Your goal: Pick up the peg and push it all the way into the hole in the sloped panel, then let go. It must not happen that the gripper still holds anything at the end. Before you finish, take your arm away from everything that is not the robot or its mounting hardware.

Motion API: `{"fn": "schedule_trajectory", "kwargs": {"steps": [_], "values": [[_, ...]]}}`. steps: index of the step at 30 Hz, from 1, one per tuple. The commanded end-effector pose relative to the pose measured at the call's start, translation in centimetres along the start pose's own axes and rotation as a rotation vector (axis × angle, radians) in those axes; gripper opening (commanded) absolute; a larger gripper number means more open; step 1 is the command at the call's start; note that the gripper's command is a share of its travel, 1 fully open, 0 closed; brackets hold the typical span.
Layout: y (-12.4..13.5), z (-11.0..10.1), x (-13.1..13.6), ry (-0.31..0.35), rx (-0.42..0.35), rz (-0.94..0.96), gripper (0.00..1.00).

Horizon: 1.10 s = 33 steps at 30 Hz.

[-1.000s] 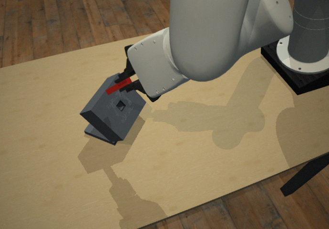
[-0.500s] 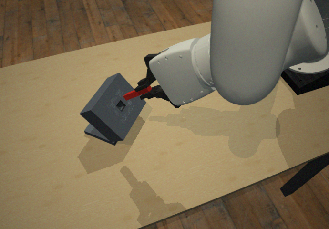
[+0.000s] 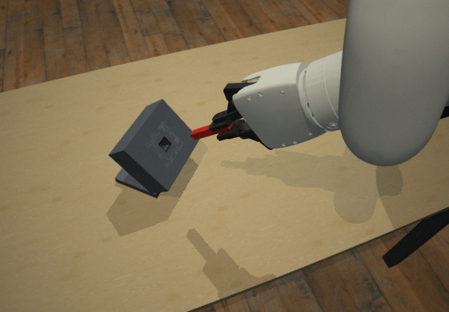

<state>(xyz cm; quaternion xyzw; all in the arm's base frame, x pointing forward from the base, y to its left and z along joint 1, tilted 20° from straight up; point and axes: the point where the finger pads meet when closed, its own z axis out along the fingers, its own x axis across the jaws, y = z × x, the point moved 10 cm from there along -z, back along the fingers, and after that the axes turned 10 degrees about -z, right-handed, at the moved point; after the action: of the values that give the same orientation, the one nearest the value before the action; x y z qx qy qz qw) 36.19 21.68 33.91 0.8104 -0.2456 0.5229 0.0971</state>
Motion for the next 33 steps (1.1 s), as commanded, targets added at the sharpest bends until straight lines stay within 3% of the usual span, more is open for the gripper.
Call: {"fn": "schedule_trajectory", "kwargs": {"steps": [1,8,23,33], "values": [[0.0,-0.3,-0.3,0.007,-0.001,-0.023,0.00],[0.0,0.5,-0.3,0.007,-0.001,-0.023,0.00],[0.0,4.2,-0.3,0.007,-0.001,-0.023,0.00],[0.0,5.0,-0.3,0.007,-0.001,-0.023,0.00]]}}
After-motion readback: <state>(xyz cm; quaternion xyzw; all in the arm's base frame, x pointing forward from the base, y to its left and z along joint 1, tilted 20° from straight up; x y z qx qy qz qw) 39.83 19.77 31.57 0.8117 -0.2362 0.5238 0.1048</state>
